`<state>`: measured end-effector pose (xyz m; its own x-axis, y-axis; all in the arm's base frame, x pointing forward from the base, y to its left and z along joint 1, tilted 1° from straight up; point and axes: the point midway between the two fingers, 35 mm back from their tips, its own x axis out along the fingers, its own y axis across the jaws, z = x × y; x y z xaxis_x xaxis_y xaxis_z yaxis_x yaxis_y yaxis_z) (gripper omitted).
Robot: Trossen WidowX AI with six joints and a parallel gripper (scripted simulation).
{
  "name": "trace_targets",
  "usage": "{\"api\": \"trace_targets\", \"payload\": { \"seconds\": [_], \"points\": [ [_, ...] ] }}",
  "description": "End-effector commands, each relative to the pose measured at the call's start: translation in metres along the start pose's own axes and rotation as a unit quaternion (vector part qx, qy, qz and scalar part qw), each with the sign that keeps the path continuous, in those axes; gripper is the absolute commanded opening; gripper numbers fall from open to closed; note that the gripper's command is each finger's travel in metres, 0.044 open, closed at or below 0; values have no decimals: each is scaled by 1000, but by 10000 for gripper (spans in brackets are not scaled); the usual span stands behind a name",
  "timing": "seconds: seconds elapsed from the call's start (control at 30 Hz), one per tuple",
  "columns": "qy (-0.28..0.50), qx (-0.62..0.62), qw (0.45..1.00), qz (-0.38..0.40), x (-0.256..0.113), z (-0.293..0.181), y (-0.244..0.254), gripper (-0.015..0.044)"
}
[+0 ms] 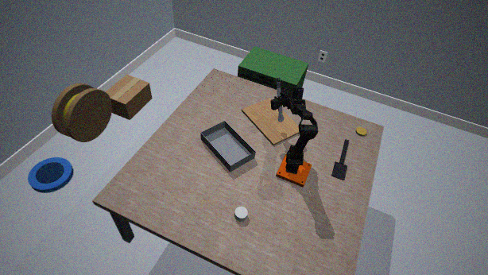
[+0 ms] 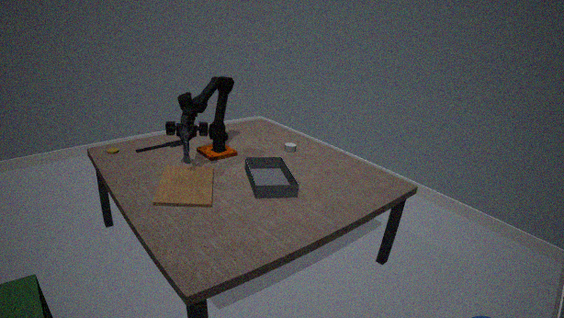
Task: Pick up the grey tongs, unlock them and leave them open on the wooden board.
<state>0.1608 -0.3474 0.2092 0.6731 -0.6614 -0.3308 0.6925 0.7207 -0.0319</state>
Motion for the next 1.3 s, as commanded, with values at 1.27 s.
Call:
{"api": "trace_targets", "payload": {
  "seconds": [1.27],
  "points": [
    [167,39,985,-4,40,5,-15,-150]
  ]
}}
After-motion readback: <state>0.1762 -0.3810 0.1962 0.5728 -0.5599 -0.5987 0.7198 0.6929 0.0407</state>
